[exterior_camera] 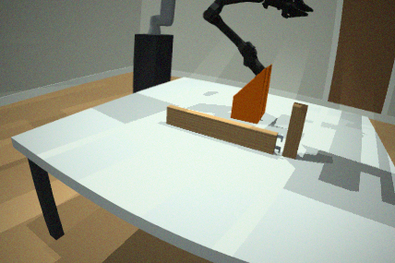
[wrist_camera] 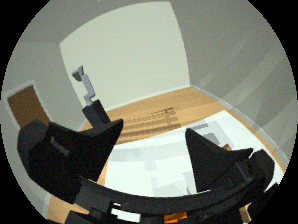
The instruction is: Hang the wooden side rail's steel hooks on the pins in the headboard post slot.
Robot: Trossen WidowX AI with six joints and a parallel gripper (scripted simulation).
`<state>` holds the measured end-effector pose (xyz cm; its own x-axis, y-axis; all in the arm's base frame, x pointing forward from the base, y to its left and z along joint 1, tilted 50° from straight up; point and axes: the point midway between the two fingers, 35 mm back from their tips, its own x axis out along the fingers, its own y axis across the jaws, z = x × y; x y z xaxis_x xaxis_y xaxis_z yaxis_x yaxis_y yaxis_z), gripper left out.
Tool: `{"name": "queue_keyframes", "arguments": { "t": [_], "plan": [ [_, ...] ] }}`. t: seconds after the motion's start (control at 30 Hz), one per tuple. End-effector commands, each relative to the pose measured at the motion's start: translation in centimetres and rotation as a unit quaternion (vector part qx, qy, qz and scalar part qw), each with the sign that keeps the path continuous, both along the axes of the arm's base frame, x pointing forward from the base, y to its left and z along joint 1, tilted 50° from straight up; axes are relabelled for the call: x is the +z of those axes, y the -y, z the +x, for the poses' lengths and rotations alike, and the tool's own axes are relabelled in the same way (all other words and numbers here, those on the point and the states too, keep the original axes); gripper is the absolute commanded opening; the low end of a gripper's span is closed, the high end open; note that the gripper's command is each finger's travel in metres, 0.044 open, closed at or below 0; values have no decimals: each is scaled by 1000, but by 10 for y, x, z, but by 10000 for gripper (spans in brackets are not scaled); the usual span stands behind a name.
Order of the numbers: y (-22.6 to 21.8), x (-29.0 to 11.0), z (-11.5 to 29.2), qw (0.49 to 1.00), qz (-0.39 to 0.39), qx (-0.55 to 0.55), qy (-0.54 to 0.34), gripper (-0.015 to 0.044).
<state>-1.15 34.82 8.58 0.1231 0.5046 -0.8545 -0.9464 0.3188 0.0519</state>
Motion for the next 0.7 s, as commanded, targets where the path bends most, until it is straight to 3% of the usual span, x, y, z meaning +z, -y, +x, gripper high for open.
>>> {"name": "queue_keyframes", "arguments": {
  "t": [0.0, 0.2, 0.33, 0.67],
  "plan": [
    [0, -1, 2, 1000, 0, -9, -2, 426],
    [0, -44, 73, 950, 24, -304, -73, 440],
    [13, -73, 120, 865, 57, -486, -110, 440],
    [57, -121, 193, 633, 141, -745, -152, 440]
  ]
}}
